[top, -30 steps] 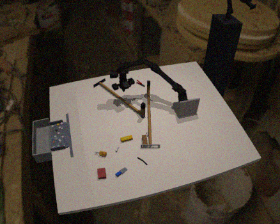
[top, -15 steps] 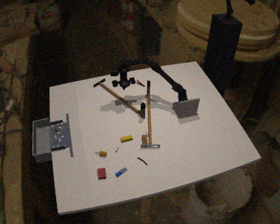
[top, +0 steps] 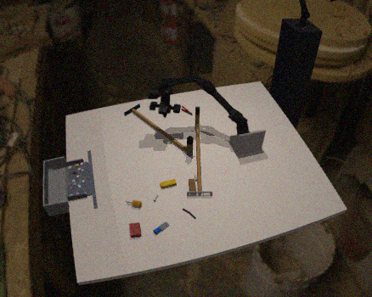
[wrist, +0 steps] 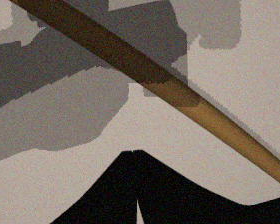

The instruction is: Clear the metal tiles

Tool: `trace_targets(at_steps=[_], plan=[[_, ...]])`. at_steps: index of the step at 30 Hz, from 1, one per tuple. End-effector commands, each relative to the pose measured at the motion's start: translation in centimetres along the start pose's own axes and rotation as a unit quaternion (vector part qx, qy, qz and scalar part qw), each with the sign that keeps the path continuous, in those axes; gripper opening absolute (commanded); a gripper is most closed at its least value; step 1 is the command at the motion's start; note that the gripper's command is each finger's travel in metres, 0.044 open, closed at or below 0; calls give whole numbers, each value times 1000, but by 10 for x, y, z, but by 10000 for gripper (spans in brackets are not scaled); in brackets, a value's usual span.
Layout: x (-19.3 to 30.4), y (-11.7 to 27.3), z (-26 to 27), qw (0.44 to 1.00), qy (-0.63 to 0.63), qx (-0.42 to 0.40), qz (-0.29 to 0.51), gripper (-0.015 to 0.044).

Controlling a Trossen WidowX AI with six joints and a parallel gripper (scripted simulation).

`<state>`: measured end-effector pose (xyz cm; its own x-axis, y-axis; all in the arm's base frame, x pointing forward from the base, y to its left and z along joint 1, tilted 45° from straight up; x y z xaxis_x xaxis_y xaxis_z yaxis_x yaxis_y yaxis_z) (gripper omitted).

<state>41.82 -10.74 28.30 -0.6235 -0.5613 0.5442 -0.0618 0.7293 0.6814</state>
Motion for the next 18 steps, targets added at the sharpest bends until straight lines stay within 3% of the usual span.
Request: trace_targets(at_steps=[1, 18], plan=[[1, 3, 1, 999, -49, 7, 1, 0], [8, 14, 7, 963, -267, 26, -6, 0]])
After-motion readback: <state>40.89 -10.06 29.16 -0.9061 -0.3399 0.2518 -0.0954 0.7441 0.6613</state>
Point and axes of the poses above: the point midway between the two fingers, 35 mm back from their tips, its own y axis back along the fingers, its own z axis across the jaws, x = y × z, the point moved 8 cm from there along y, back along the fingers, and after that the axes turned 14 degrees about -y, right-handed, at the moved point
